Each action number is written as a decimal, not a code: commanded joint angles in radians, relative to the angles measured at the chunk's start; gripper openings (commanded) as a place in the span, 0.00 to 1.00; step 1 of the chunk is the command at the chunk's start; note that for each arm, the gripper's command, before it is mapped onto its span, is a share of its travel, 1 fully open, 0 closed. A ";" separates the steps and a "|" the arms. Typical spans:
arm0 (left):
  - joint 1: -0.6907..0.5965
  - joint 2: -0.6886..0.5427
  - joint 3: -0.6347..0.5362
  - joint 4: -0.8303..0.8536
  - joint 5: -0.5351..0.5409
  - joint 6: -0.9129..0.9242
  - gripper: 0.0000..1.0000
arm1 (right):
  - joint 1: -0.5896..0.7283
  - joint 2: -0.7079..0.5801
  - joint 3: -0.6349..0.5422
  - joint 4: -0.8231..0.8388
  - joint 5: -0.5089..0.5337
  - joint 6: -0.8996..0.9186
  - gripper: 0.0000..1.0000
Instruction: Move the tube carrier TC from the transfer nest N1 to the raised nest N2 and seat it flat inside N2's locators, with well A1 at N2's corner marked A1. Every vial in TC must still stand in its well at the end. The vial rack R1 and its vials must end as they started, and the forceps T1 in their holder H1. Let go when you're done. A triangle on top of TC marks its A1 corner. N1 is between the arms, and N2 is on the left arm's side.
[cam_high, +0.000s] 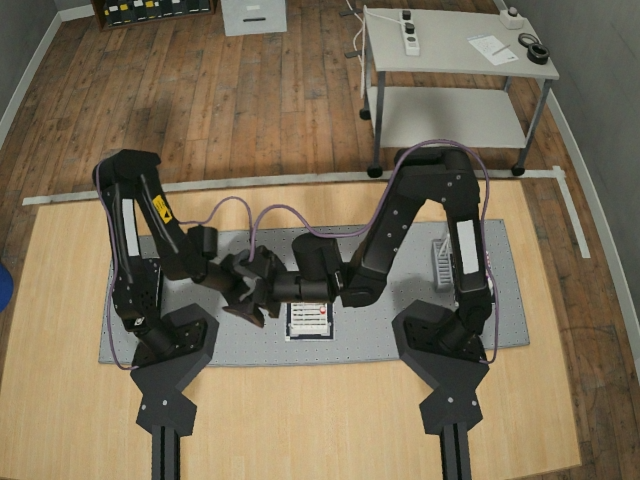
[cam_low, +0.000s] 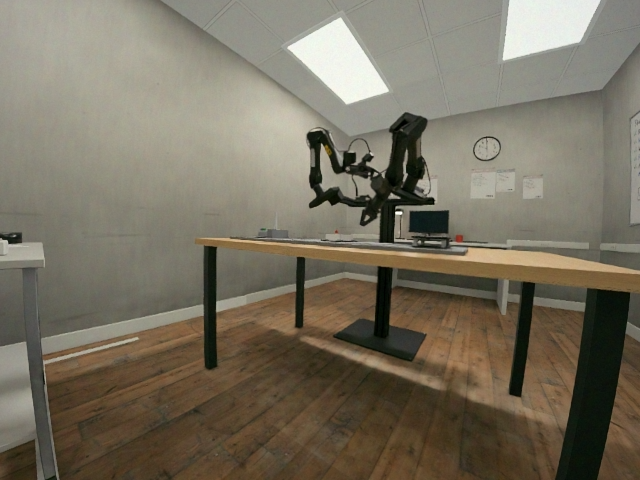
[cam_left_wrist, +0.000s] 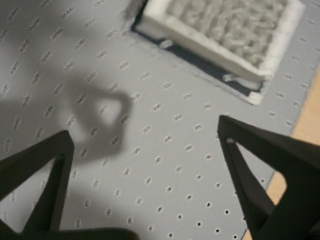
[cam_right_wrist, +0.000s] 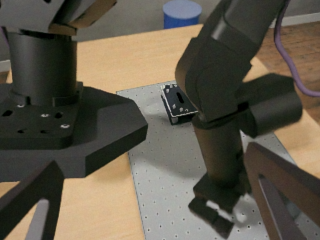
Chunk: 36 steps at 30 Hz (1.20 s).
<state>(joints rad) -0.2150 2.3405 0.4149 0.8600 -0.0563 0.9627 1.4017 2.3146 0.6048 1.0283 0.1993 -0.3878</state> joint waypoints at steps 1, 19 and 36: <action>-0.082 0.036 0.030 -0.090 0.032 0.123 1.00 | 0.016 -0.008 -0.012 0.032 -0.010 -0.007 1.00; -0.327 0.121 0.125 -0.234 0.044 0.275 1.00 | 0.016 -0.008 -0.012 0.032 -0.010 -0.007 1.00; -0.334 0.135 0.154 -0.269 -0.039 0.071 1.00 | 0.010 -0.008 -0.001 0.032 -0.010 -0.007 1.00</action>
<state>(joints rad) -0.5224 2.4523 0.5312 0.6128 -0.0616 1.1610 1.4017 2.3146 0.6048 1.0283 0.1993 -0.3878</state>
